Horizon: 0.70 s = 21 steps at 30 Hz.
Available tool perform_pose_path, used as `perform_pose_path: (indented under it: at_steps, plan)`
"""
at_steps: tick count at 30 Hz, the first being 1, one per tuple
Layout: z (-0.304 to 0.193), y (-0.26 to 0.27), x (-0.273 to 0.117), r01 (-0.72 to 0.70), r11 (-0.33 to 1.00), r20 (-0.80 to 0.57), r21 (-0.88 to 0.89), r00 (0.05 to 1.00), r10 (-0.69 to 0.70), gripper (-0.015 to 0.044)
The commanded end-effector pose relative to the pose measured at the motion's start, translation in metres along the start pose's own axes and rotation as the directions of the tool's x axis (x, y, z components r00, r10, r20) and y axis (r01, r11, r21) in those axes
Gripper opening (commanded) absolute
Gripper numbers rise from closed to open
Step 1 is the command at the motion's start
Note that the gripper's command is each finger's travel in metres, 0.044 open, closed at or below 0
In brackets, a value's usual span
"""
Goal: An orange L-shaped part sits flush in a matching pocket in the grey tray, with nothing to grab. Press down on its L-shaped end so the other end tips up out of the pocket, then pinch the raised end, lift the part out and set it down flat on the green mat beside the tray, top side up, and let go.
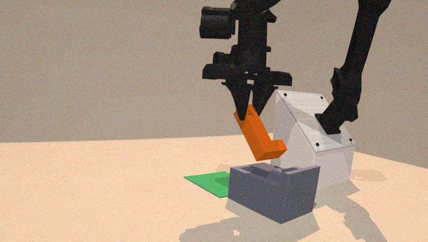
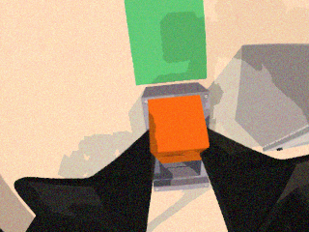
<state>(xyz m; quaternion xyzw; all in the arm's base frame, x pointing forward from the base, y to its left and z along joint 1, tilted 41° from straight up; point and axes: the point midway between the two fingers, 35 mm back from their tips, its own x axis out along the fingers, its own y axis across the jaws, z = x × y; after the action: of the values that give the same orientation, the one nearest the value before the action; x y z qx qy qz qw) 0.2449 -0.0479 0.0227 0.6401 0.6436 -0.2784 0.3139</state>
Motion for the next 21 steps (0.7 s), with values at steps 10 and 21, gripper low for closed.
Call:
perform_pose_path:
  at_steps: [10, 21]
  plan:
    - [0.062, -0.006, 0.0, 0.003, 1.0, 0.007, -0.003, 1.0, -0.003, 0.0]
    - [0.104, -0.01, -0.001, 0.003, 1.0, 0.01, -0.004, 1.0, -0.003, 0.0]
